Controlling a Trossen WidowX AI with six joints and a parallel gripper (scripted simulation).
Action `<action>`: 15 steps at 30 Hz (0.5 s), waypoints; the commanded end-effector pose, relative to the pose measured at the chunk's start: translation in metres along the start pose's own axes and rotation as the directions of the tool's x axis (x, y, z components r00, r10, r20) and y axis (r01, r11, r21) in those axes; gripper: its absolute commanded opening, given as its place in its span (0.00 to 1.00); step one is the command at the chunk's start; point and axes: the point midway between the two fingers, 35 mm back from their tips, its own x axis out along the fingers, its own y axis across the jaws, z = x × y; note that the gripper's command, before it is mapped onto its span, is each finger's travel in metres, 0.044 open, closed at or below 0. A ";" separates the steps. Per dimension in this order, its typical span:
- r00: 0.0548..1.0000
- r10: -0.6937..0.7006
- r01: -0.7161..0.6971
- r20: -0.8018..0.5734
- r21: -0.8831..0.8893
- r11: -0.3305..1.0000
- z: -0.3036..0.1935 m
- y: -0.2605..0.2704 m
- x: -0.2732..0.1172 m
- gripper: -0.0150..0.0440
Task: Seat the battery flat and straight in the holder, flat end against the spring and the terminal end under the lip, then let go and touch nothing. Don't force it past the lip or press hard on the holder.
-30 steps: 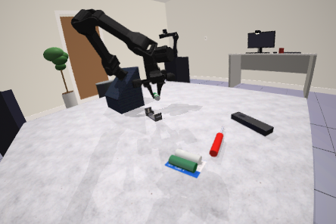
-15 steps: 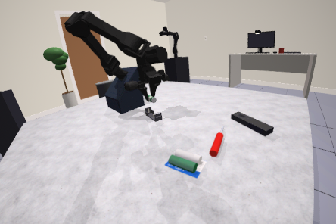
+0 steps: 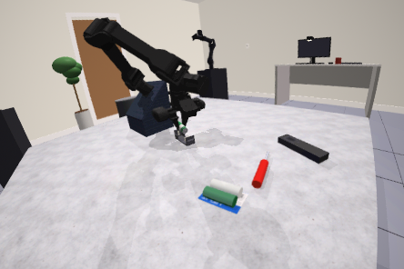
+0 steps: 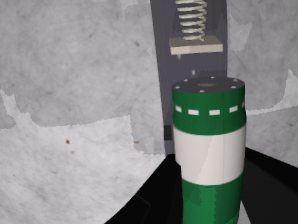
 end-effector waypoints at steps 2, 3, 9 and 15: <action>0.999 0.003 -0.003 -0.033 0.012 1.000 0.000 0.000 0.004 0.39; 0.999 0.004 -0.003 -0.036 0.012 1.000 0.001 0.000 0.005 0.39; 0.997 0.004 -0.003 -0.071 0.012 1.000 0.003 0.000 0.007 0.39; 0.994 0.005 -0.004 -0.107 0.014 1.000 0.005 0.000 0.009 0.39</action>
